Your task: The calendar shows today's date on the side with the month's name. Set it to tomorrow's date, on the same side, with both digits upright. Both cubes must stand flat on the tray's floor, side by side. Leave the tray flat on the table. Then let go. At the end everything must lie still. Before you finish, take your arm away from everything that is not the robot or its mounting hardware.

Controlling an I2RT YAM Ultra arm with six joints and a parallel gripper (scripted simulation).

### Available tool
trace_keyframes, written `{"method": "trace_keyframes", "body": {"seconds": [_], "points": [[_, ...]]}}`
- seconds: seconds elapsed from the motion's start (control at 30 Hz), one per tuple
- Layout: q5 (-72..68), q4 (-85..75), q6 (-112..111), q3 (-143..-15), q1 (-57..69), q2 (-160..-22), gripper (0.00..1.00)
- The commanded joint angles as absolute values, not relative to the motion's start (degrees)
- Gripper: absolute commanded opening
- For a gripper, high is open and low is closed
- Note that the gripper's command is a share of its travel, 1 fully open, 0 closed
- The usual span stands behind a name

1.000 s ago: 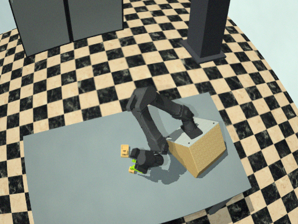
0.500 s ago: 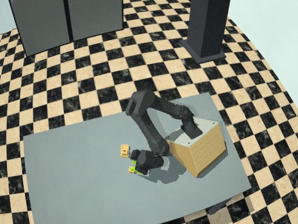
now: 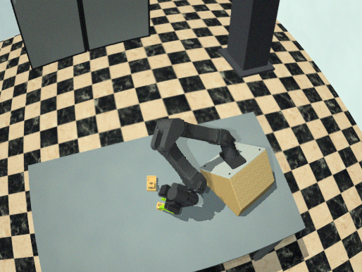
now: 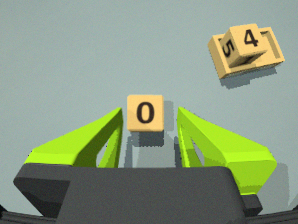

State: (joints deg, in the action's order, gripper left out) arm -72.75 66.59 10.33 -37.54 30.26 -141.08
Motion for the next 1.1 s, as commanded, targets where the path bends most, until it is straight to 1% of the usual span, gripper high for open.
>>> {"method": "trace_keyframes", "body": {"seconds": [0.0,0.5,1.07], "points": [[-72.1,71.0,8.3,-39.0,30.7,-142.4,0.45],[-69.4,80.9,3.1,-39.8,27.5,-148.5,0.45],[-69.1,82.4,2.4,-39.4,27.5,-148.7,0.45]]}}
